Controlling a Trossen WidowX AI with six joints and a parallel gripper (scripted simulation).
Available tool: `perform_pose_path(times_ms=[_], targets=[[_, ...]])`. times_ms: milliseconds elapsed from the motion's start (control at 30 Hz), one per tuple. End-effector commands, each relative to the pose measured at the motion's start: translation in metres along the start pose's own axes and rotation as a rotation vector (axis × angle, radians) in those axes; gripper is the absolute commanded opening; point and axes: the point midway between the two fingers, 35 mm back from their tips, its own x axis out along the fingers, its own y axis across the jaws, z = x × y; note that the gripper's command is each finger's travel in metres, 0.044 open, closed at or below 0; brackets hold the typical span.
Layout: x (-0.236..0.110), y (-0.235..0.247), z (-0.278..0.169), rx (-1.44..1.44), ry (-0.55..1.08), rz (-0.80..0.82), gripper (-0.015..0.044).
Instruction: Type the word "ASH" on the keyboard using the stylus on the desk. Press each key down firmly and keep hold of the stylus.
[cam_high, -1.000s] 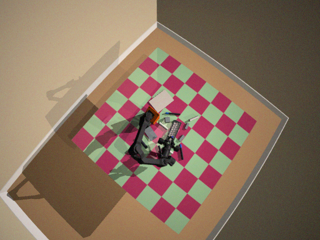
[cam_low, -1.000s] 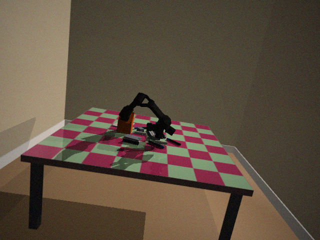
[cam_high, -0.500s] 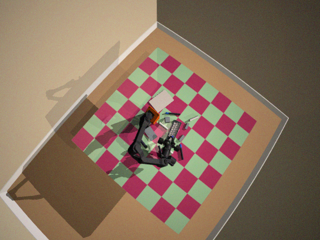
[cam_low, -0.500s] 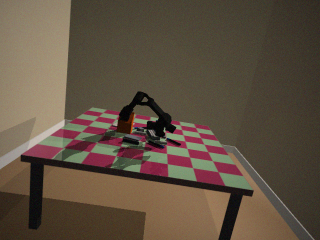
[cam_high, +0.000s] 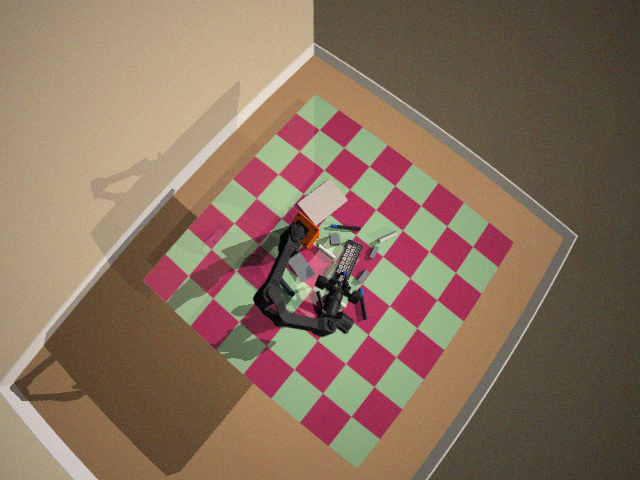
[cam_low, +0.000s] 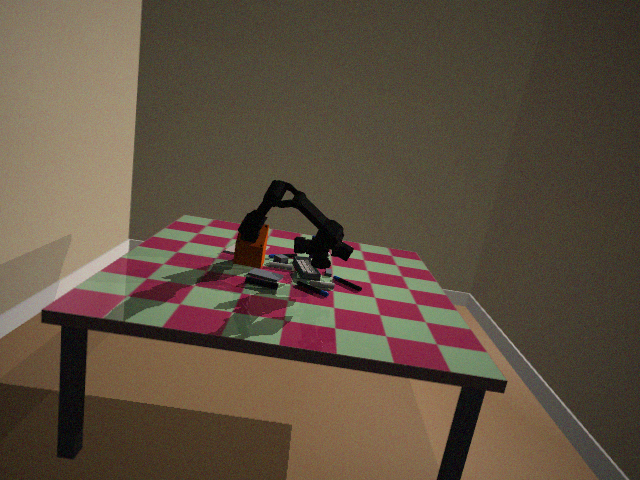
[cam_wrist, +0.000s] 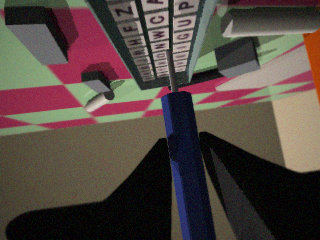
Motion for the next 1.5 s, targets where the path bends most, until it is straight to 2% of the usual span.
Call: perform_pose_path(times_ms=[0, 267, 667, 767, 1467], targets=[[-0.011, 0.001, 0.004, -0.001, -0.002, 0.007, 0.0], [-0.019, 0.0, 0.006, 0.002, -0.001, 0.009, 0.0], [-0.009, 0.0, 0.024, 0.003, -0.001, 0.008, 0.0], [-0.008, 0.002, 0.026, 0.003, -0.002, 0.009, 0.0079], [-0.009, 0.003, 0.028, 0.003, -0.002, 0.009, 0.0081]])
